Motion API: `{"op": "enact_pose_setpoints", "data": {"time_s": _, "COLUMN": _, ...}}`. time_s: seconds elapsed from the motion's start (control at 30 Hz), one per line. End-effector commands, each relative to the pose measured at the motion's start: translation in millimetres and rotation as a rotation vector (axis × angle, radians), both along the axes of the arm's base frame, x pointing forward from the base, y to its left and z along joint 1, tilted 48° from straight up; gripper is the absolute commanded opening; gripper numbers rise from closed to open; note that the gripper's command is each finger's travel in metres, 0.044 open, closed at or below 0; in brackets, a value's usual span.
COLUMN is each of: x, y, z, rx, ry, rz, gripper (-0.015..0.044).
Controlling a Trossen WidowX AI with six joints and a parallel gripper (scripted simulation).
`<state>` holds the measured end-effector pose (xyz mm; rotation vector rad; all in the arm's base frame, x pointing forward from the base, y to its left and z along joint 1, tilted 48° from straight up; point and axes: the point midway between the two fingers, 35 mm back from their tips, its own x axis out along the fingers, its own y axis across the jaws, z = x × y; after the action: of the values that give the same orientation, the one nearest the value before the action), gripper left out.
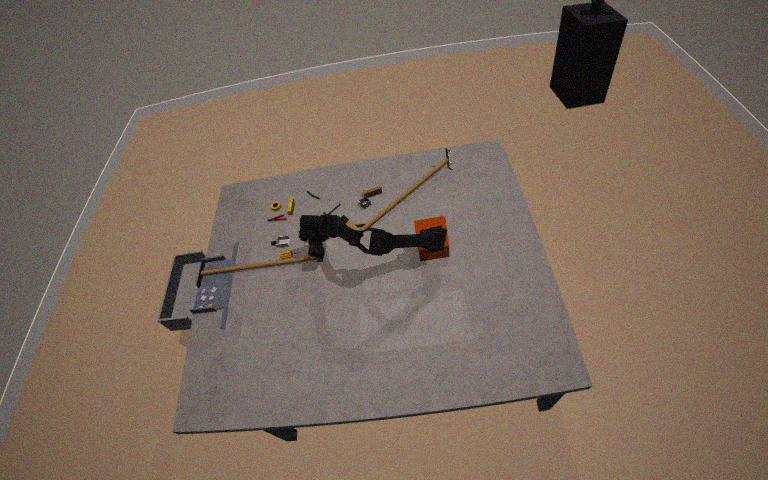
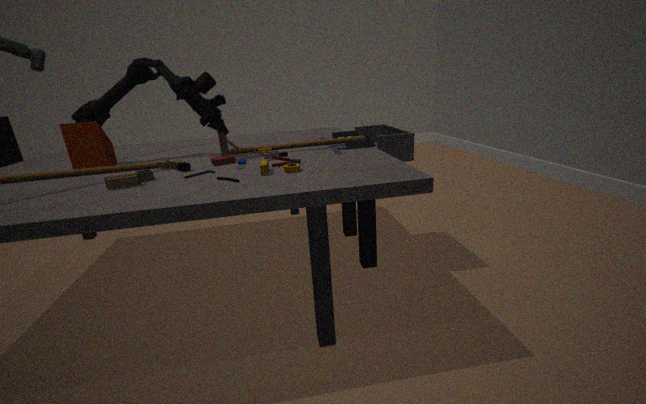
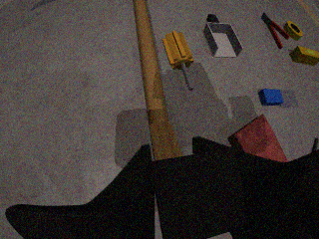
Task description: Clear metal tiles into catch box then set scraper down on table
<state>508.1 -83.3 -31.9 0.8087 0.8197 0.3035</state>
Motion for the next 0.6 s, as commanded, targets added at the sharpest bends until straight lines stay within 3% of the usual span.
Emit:
{"op": "enact_pose_setpoints", "data": {"time_s": 0.0, "x": 6.7, "y": -2.0, "z": 1.2, "rx": -0.003, "ry": -0.004, "rz": -0.006, "gripper": 0.0000}}
{"op": "enact_pose_setpoints", "data": {"time_s": 0.57, "x": 4.5, "y": 0.1, "z": 0.2, "rx": 0.000, "ry": 0.000, "rz": 0.000, "gripper": 0.0000}}
